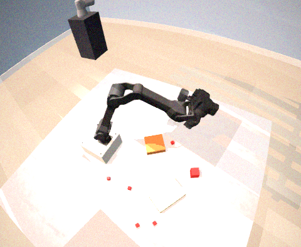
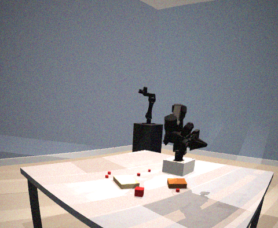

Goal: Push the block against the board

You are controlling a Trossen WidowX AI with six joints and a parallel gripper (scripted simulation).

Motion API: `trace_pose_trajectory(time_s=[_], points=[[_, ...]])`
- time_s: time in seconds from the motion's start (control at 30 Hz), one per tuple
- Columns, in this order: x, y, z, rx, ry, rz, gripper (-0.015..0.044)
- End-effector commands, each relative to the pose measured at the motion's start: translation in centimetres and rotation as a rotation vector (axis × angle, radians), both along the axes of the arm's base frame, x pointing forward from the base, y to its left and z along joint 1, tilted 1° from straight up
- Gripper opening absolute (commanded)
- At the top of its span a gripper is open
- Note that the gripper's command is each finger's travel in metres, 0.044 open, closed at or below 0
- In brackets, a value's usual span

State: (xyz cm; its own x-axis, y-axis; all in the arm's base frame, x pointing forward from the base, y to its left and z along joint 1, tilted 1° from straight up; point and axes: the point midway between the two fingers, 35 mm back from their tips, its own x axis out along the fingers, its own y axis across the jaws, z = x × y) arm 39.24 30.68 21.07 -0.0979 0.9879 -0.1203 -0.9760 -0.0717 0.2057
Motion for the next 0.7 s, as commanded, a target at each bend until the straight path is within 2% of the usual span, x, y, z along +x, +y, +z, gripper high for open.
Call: trace_pose_trajectory(time_s=[0.0, 0.67], points=[[-0.8, 0.6, -1.0, -0.047, -0.024, -0.032, 0.0], [-6.5, 1.3, -8.3, -0.391, -0.16, -0.083, 0.0]])
